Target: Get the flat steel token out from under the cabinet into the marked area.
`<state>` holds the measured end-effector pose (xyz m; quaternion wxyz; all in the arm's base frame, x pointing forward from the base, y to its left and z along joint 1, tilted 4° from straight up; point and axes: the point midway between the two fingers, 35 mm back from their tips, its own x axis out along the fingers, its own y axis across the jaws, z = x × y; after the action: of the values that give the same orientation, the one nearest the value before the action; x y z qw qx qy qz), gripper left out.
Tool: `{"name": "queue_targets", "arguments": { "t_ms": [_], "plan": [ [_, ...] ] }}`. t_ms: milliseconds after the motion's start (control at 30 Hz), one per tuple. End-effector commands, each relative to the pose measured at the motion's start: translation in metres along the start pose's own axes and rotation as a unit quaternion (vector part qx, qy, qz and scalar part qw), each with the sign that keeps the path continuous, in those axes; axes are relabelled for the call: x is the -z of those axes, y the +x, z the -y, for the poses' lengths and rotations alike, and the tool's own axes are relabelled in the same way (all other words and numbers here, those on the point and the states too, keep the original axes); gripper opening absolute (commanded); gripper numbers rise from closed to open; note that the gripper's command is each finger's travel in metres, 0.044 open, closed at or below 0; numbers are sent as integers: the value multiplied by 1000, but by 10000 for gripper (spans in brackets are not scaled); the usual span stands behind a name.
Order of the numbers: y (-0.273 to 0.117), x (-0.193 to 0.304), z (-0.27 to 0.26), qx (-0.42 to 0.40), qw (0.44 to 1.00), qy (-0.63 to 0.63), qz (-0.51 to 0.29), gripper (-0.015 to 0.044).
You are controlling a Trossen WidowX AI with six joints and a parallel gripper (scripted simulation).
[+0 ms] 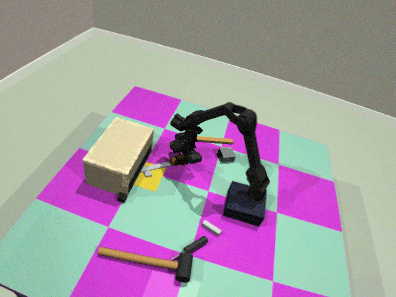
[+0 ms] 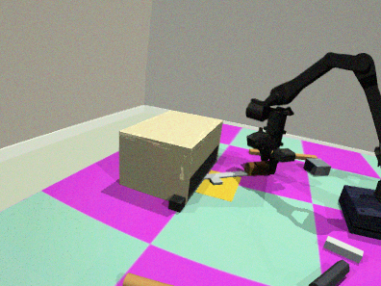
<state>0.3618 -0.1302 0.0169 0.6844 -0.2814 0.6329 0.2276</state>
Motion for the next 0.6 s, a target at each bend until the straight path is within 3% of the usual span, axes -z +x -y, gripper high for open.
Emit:
{"name": "queue_targets", "arguments": {
  "t_ms": [0, 567],
  "plan": [
    [1, -1, -7, -3, 1000, 1, 3, 0],
    [1, 4, -14, -4, 1000, 1, 2, 0]
  ]
}}
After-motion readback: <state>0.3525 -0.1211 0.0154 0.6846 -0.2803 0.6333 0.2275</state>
